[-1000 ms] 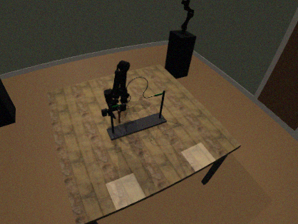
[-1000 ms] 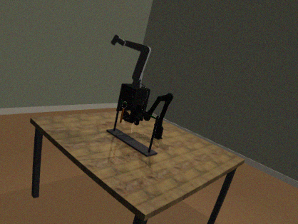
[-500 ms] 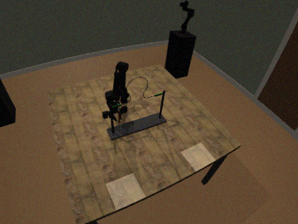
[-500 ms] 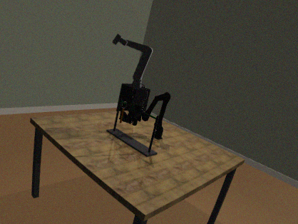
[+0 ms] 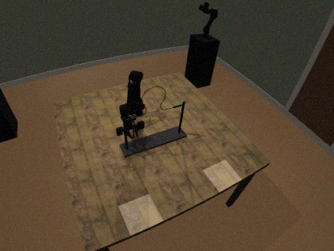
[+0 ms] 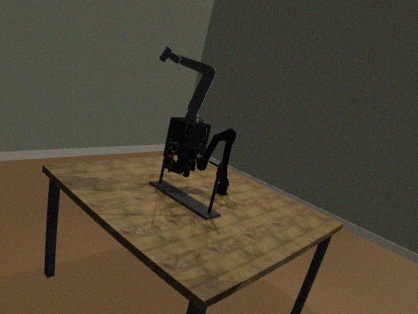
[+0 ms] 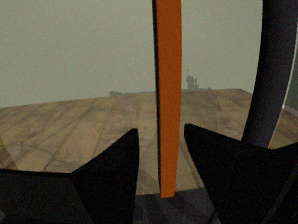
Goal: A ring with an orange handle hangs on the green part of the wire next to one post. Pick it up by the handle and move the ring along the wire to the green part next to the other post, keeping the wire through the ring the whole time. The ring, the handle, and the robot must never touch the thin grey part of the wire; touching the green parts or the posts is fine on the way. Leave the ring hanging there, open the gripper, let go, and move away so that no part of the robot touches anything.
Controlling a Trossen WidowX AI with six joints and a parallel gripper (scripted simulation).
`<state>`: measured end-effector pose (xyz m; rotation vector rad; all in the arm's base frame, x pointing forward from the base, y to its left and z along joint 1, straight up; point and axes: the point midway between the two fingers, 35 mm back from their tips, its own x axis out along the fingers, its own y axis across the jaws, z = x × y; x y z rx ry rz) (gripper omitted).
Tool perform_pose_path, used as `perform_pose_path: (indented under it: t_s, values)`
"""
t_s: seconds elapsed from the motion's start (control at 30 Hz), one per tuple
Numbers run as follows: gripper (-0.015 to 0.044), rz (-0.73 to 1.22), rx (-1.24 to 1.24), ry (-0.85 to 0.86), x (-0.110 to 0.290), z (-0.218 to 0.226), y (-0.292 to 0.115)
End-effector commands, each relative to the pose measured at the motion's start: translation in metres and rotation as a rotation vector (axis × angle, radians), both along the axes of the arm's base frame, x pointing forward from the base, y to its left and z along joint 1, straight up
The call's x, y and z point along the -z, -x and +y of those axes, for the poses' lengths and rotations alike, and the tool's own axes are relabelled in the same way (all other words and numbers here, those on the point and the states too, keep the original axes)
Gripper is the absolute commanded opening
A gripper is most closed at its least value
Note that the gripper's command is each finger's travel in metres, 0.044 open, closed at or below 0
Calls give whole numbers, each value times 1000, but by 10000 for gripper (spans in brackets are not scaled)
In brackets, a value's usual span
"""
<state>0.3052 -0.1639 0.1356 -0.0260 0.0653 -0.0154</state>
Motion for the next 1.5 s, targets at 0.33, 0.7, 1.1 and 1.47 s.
perform_pose_path:
  t_s: [0.33,0.7,1.1,1.47]
  values:
    - [160,5,4,-10,4,0,-6]
    - [160,5,4,-10,4,0,-6]
    - [81,3,-3,-5,3,1,-6]
    - [-150,3,-3,-5,3,1,-6]
